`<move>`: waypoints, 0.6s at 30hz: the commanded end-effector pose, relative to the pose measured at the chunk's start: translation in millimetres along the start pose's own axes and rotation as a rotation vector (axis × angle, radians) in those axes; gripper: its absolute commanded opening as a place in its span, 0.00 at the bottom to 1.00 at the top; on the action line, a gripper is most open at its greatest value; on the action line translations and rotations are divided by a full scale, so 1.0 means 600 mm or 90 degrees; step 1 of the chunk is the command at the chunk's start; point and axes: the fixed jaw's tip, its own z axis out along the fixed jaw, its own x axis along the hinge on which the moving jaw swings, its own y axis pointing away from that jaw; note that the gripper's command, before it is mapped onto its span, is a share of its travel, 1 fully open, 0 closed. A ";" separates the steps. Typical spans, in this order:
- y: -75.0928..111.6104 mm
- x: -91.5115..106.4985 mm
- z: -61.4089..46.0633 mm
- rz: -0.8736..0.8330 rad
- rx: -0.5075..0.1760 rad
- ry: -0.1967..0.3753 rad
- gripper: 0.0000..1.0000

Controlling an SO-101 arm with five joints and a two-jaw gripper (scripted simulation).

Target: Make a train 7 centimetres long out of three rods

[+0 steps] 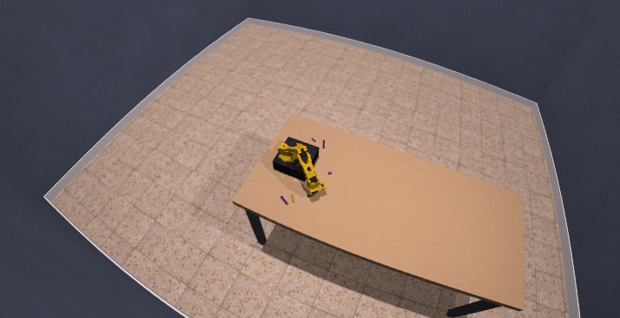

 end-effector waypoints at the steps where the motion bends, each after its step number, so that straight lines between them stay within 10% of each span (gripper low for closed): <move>1: 0.002 0.004 0.005 0.000 -0.006 0.000 0.00; 18: -0.002 0.003 0.003 0.000 -0.003 -0.001 0.00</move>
